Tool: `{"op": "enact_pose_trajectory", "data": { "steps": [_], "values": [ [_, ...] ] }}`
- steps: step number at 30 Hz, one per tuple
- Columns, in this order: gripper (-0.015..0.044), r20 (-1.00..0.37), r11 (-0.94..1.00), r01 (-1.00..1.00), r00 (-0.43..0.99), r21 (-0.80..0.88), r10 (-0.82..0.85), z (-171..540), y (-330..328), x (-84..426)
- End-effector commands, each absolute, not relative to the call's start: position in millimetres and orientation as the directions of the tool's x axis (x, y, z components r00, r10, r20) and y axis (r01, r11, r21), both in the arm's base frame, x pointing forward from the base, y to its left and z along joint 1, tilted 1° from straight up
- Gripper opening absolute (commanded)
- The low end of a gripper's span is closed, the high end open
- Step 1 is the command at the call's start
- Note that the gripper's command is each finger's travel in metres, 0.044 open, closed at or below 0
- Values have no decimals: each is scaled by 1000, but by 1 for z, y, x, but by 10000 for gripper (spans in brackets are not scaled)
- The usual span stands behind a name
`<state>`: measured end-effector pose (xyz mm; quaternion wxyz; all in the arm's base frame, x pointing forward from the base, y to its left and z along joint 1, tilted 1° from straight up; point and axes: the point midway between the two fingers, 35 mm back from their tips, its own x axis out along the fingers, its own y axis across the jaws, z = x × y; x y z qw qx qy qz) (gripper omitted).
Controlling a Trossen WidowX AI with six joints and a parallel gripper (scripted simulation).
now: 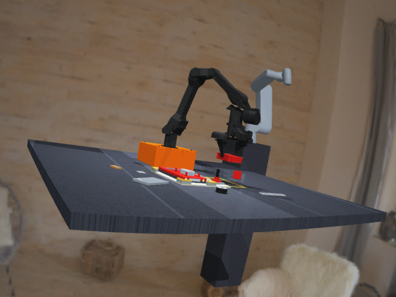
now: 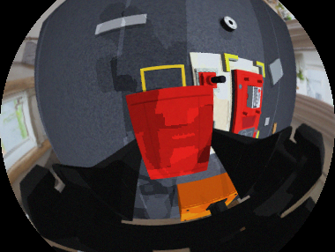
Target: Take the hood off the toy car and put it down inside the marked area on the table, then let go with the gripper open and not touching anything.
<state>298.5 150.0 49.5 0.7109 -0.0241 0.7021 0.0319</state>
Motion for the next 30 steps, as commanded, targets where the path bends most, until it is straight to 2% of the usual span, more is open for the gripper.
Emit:
{"op": "enact_pose_trajectory", "data": {
  "steps": [1,30],
  "values": [
    [0,-1000,997,-76,12,13,14,46,151,298],
    [0,-1000,997,-76,12,13,14,20,152,300]
  ]
}}
